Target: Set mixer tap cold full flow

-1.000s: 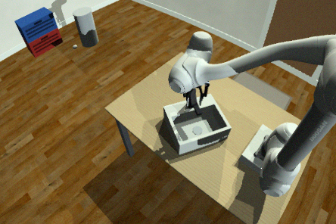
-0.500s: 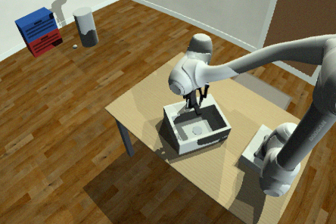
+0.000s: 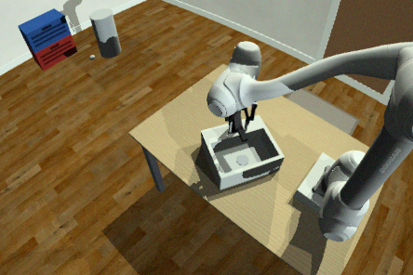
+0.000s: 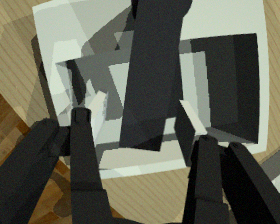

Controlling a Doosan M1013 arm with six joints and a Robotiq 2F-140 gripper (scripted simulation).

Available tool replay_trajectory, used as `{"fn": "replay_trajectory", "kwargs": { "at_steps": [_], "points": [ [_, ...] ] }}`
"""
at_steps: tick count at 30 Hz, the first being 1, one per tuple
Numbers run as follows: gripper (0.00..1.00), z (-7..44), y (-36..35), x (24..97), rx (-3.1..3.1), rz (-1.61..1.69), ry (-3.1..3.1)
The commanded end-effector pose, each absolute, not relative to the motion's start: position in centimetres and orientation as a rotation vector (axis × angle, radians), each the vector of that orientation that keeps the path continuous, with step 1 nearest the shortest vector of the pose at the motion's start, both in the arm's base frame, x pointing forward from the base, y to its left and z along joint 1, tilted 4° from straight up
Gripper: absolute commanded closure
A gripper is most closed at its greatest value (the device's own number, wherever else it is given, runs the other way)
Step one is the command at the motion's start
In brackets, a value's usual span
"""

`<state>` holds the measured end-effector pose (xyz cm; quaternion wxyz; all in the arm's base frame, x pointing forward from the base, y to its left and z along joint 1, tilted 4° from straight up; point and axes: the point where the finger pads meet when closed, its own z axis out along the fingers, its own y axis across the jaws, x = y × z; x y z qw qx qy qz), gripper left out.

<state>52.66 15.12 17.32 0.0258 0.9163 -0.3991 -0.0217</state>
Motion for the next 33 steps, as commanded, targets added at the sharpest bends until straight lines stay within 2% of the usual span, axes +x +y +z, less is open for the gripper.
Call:
{"fn": "replay_trajectory", "kwargs": {
  "at_steps": [1,24,25,33],
  "points": [
    [0.58,16.98,15.20,52.54,2.831,-0.072,-1.231],
    [0.58,16.98,15.20,52.54,2.831,-0.072,-1.231],
    [1.00,16.98,15.20,52.54,2.831,-0.072,-1.231],
    [1.00,16.98,15.20,52.54,2.831,-0.072,-1.231]
  ]
}}
